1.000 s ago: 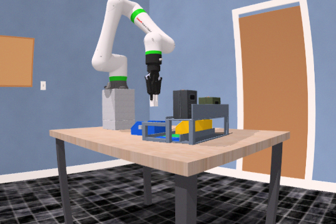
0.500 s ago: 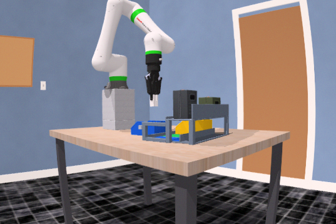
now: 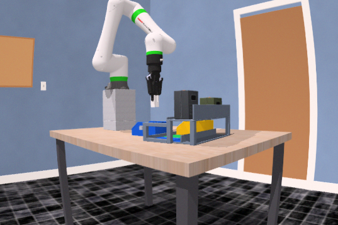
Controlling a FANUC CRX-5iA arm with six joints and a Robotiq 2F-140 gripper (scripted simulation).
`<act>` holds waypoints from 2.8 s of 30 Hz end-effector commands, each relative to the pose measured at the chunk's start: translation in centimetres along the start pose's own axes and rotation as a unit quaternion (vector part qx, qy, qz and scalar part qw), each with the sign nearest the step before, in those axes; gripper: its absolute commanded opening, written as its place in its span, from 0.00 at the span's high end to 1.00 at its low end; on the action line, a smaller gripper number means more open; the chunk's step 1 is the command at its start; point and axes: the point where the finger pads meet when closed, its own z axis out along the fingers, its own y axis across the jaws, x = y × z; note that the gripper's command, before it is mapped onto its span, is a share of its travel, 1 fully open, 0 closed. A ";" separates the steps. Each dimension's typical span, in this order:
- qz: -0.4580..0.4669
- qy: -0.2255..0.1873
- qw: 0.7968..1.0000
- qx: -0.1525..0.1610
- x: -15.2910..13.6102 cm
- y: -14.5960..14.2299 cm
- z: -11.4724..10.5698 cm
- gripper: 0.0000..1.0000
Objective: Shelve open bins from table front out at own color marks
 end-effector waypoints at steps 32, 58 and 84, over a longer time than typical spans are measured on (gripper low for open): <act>0.000 0.000 1.000 0.000 0.0 0.0 4.8 0.85; 0.000 0.000 1.000 0.000 0.0 0.0 6.7 0.85; 0.000 0.000 1.000 0.000 0.0 0.0 6.8 0.85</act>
